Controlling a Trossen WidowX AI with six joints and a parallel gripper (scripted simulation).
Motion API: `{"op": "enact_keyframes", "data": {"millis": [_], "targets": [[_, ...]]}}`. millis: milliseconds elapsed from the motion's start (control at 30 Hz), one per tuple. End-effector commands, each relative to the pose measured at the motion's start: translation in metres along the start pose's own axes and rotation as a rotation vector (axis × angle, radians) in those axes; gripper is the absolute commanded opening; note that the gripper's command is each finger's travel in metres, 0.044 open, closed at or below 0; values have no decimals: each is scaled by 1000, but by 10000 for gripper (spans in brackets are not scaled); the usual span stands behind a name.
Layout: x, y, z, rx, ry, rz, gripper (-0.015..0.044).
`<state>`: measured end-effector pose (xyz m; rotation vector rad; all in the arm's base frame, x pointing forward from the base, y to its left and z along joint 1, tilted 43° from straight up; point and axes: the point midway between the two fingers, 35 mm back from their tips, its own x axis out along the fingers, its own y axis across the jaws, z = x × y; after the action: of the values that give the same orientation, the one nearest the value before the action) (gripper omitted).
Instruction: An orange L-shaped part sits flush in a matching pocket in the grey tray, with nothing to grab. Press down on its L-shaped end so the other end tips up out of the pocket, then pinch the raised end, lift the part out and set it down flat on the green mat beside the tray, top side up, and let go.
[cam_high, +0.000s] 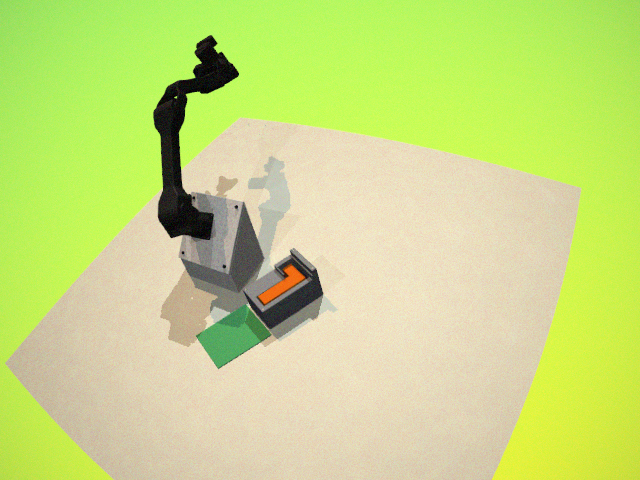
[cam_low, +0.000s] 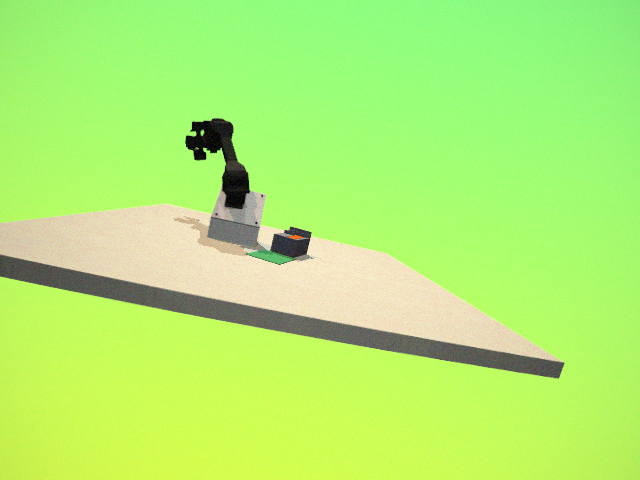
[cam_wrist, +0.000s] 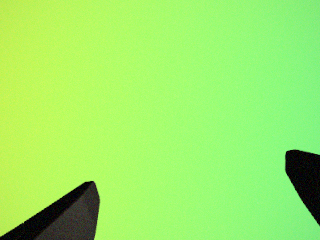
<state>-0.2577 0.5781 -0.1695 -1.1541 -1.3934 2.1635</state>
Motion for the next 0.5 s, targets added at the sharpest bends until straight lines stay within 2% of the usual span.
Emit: {"op": "enact_keyframes", "data": {"millis": [0, 233, 467], "targets": [[-2, 0, -6, 21, 13, 5, 374], [-63, 1, -105, 444, 271, 76, 190], [-171, 22, -206, 980, 631, 81, 180]]}}
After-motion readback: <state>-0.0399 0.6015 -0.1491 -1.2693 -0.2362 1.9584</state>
